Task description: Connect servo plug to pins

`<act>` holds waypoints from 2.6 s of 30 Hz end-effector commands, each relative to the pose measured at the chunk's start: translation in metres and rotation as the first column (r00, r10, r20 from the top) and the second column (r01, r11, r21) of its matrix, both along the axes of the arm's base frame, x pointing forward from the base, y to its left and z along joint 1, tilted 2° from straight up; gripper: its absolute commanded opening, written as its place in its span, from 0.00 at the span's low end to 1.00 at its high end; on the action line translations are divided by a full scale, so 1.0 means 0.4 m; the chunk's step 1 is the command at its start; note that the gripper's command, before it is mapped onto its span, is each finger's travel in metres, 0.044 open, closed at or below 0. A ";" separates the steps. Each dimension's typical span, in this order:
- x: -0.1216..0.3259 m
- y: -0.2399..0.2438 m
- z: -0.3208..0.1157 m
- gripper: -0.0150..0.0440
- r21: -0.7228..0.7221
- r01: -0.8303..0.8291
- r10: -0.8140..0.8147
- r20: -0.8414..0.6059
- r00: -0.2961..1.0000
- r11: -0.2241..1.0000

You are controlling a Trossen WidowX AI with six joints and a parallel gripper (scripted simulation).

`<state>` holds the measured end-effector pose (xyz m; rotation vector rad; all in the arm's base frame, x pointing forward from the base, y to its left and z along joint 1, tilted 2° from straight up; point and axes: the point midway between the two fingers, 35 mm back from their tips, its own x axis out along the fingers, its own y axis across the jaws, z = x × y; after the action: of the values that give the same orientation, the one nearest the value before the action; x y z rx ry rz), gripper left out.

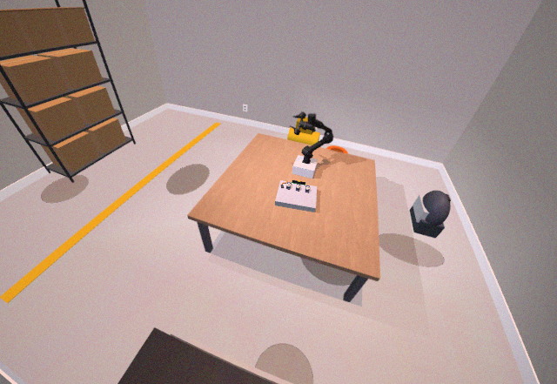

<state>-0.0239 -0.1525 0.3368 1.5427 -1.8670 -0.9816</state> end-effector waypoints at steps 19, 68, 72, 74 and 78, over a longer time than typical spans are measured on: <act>0.114 -0.032 0.004 0.45 0.054 -0.200 0.207 -0.217 0.954 0.978; 0.527 0.023 0.008 0.45 0.194 -0.733 0.474 -0.859 0.194 0.652; 0.556 0.038 0.007 0.45 0.199 -0.761 0.440 -0.890 0.124 0.617; 0.571 0.046 0.007 0.45 0.201 -0.774 0.419 -0.904 0.090 0.600; 0.599 0.064 0.006 0.45 0.205 -0.799 0.371 -0.928 0.024 0.565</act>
<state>0.2076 -0.1311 0.3431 0.9581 -0.3761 -0.7091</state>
